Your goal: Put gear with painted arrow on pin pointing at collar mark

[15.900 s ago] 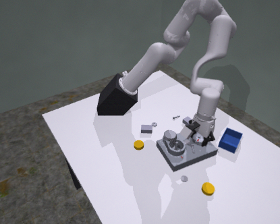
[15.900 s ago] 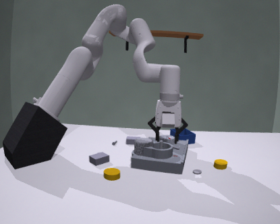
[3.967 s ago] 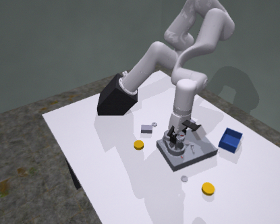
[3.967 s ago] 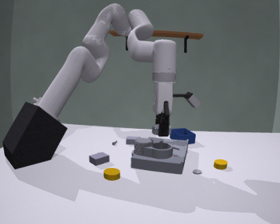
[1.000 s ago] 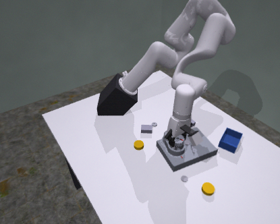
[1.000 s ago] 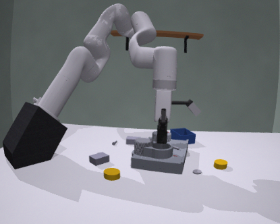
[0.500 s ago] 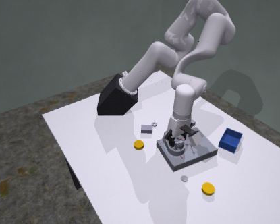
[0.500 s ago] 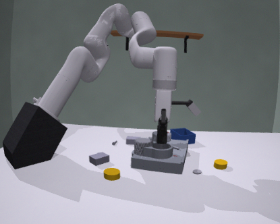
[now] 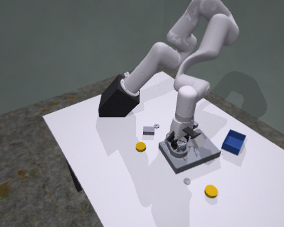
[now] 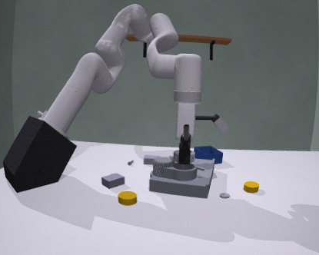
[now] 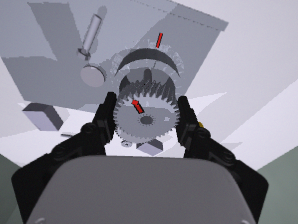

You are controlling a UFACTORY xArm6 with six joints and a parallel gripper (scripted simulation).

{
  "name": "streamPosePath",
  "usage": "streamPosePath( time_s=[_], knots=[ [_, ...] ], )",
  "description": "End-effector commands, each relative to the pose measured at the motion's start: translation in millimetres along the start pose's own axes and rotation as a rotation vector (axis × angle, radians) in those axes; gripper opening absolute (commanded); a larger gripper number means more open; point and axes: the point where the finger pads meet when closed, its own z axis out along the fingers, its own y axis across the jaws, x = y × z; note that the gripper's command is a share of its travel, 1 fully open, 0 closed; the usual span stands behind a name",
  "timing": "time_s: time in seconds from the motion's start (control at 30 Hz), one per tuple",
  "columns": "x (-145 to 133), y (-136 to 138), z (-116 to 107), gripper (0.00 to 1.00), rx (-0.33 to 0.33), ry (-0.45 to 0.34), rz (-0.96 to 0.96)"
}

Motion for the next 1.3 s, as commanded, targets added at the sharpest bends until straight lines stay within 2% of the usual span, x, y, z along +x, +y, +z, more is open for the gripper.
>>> streamPosePath(
  time_s=[0.0,1.27],
  knots=[
    [1.2,0.2,-0.1,0.0,-0.001,0.003,-0.001],
    [1.2,0.2,3.2,0.0,-0.001,0.003,-0.001]
  ],
)
